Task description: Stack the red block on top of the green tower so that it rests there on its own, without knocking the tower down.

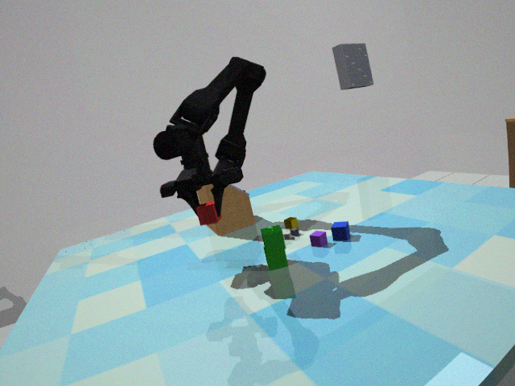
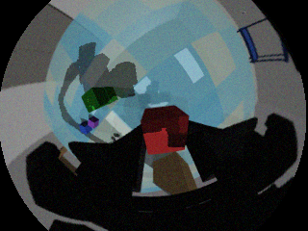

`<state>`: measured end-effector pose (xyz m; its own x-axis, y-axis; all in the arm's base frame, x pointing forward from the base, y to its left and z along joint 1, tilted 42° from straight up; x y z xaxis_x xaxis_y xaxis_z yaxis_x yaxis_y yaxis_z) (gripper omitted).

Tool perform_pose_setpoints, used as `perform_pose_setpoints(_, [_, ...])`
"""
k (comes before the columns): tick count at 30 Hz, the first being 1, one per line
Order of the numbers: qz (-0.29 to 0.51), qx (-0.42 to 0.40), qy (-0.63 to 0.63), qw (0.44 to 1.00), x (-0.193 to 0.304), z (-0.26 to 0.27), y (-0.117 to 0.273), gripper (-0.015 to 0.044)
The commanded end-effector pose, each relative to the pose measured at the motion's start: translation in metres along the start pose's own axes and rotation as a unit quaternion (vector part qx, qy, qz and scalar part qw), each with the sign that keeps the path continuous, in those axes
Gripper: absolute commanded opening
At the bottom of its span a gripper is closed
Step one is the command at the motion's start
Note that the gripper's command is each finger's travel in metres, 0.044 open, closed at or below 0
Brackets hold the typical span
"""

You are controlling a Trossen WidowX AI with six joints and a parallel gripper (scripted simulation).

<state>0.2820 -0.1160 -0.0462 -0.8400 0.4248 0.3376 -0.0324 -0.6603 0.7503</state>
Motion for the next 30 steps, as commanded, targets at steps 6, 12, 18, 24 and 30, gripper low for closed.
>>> perform_pose_setpoints(6, [-0.001, 0.002, 0.004, 1.000, -0.001, 0.001, 0.008, 0.0000])
perform_pose_setpoints(12, [-0.003, 0.004, 0.003, 1.000, -0.017, 0.031, 0.011, 0.0000])
perform_pose_setpoints(18, [-0.005, 0.006, 0.006, 1.000, -0.032, 0.068, 0.011, 0.0000])
perform_pose_setpoints(24, [-0.005, 0.005, 0.010, 1.000, -0.042, 0.109, 0.010, 0.0000])
perform_pose_setpoints(30, [-0.001, -0.001, 0.006, 1.000, -0.045, 0.144, 0.009, 0.0000])
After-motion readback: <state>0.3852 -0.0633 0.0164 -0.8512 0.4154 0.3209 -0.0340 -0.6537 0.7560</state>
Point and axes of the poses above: the point midway between the two fingers, 35 mm back from their tips, its own y axis back along the fingers, its own z axis across the jaws, x = y × z, the point moved 4 cm from there along y, back along the fingers, and after that the axes turned 2 degrees about -y, right-handed, at the moved point
